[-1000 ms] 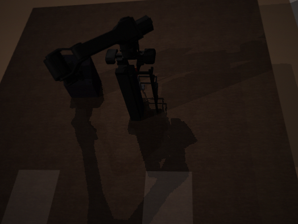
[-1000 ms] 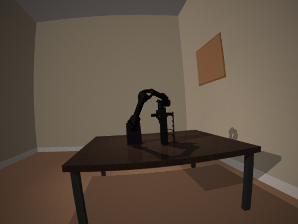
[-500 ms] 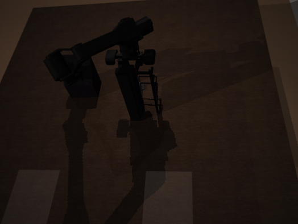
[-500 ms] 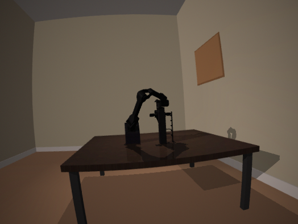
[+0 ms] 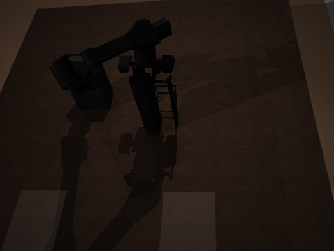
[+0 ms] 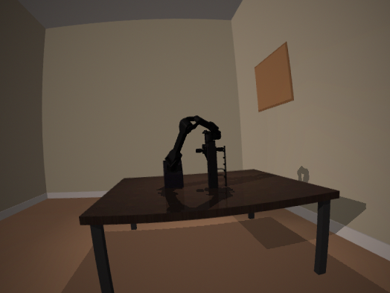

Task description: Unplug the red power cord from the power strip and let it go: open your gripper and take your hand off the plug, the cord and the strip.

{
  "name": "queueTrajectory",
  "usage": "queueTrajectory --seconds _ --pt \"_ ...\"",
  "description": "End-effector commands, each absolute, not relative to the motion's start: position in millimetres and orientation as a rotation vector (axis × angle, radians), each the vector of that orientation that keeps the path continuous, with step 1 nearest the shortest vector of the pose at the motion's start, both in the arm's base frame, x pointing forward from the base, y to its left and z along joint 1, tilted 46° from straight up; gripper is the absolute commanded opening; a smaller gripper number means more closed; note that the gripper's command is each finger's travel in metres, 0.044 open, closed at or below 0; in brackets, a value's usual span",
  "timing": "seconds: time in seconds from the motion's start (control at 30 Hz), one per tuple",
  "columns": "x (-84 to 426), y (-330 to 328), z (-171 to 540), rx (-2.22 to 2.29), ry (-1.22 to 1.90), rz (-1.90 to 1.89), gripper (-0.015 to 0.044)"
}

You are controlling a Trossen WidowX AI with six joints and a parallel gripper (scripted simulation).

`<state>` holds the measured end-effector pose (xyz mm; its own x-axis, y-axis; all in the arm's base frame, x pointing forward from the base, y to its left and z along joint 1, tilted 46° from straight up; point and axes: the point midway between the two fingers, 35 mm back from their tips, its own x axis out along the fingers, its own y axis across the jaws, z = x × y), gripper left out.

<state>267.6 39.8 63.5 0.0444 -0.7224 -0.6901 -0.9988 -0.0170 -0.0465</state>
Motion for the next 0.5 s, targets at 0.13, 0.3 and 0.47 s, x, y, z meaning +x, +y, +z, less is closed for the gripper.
queueTrajectory --seconds 0.13,0.3,0.47 --pt "270 55 51 -1.788 1.717 0.684 0.0" --pt "271 61 46 -1.788 1.717 0.685 0.0" --pt "271 67 41 -1.788 1.718 0.686 0.0"
